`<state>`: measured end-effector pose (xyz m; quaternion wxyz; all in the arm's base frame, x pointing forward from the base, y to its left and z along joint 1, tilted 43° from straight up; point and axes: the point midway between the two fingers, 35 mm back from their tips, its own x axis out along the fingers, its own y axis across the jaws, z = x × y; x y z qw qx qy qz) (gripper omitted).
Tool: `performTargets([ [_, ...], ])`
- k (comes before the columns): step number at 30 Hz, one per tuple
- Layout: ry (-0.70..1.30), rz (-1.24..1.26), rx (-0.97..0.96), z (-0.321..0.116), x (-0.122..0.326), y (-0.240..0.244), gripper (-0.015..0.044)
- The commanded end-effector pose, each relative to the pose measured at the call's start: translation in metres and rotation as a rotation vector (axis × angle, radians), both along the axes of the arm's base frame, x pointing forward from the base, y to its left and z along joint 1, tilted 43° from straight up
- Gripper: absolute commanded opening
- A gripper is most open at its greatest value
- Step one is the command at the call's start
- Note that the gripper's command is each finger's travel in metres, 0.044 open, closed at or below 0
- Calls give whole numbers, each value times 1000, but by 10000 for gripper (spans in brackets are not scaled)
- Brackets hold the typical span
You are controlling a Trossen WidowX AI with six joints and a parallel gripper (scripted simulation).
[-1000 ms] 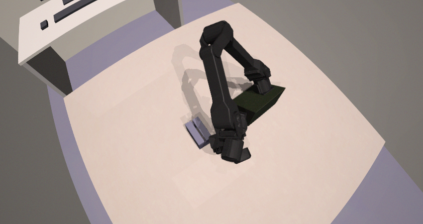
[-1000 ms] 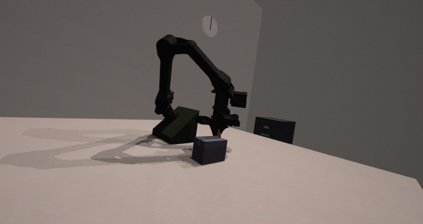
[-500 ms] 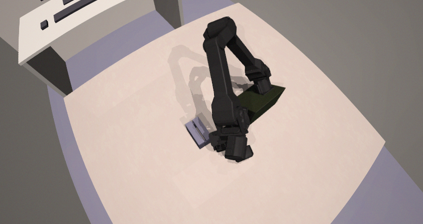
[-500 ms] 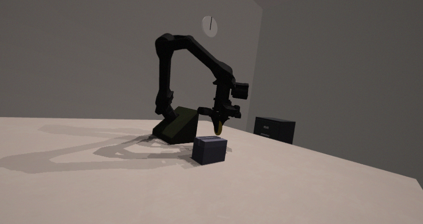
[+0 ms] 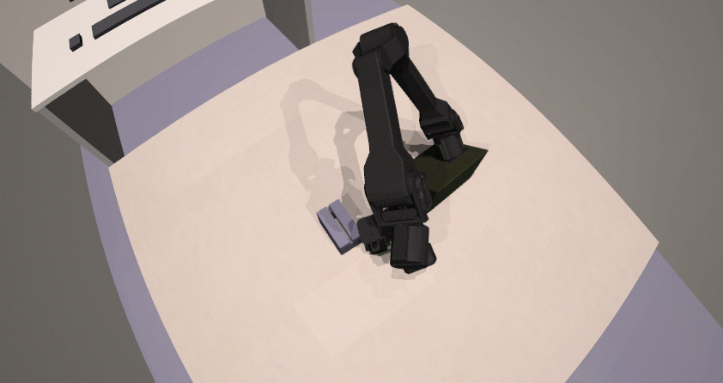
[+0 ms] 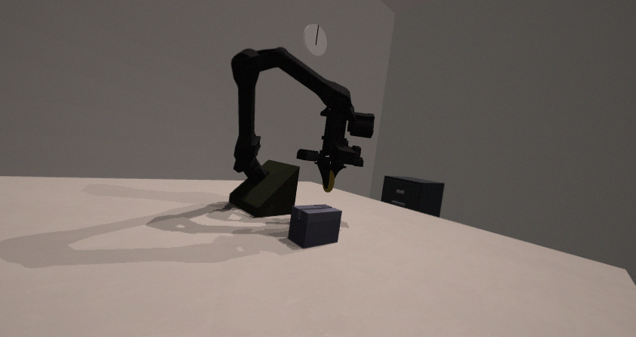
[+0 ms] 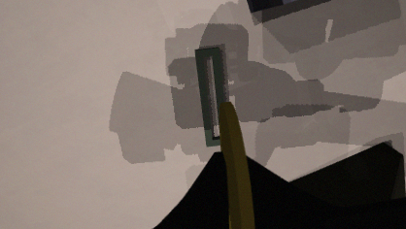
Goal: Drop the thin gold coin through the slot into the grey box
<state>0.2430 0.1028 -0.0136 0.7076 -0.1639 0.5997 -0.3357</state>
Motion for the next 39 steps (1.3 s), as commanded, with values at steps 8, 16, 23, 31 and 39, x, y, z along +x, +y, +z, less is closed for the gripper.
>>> performTargets([
  [8, -205, -232, 20, 1, 2, 2, 0],
  [16, -390, -435, 34, 1, 5, 2, 0],
  [23, -552, -613, 47, 0, 7, 2, 0],
  [31, -737, -817, 61, 0, 9, 3, 0],
  [39, -887, -982, 73, 0, 11, 3, 0],
])
